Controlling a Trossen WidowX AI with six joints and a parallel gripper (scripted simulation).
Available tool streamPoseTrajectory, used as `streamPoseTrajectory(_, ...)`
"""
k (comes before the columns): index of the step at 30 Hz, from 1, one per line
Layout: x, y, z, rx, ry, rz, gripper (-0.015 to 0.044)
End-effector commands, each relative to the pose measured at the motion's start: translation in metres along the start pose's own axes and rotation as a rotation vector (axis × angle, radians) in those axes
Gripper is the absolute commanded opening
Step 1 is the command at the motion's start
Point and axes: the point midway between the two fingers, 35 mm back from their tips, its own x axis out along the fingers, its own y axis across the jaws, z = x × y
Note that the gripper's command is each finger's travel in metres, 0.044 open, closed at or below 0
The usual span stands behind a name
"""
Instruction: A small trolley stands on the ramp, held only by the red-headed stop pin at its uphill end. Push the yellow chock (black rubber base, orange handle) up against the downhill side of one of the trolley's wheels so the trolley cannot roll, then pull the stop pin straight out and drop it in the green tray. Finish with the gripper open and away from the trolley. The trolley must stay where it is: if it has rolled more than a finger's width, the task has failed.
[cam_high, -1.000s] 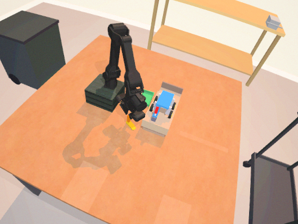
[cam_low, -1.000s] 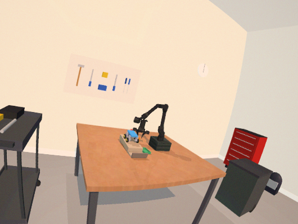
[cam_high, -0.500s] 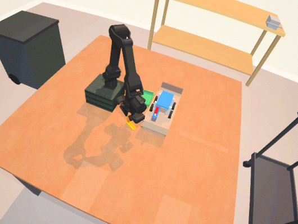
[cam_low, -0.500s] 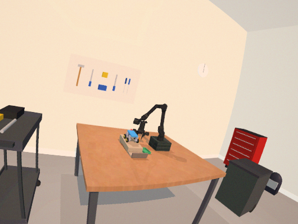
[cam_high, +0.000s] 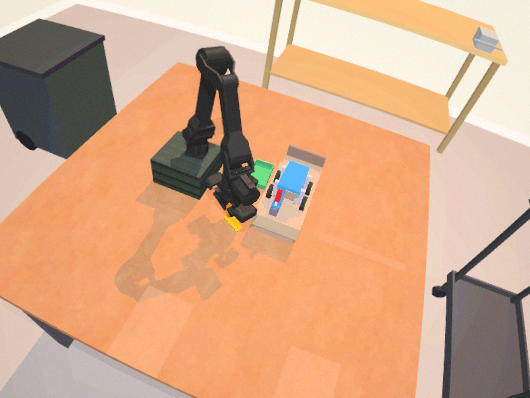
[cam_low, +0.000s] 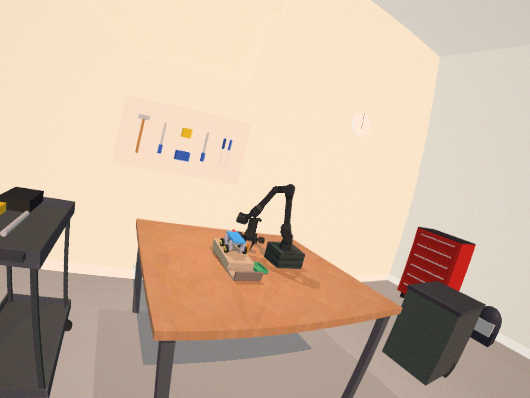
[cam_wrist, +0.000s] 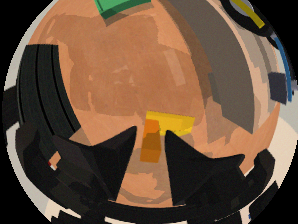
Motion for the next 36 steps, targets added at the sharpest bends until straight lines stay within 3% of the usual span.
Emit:
streamPoseTrajectory(1,0.000,0.000,0.000,0.000,0.000,0.000,0.0059)
streamPoseTrajectory(9,-0.001,0.000,0.000,0.000,0.000,0.000,0.0000)
streamPoseTrajectory(36,-0.091,0.003,-0.001,0.005,-0.004,0.000,0.0000)
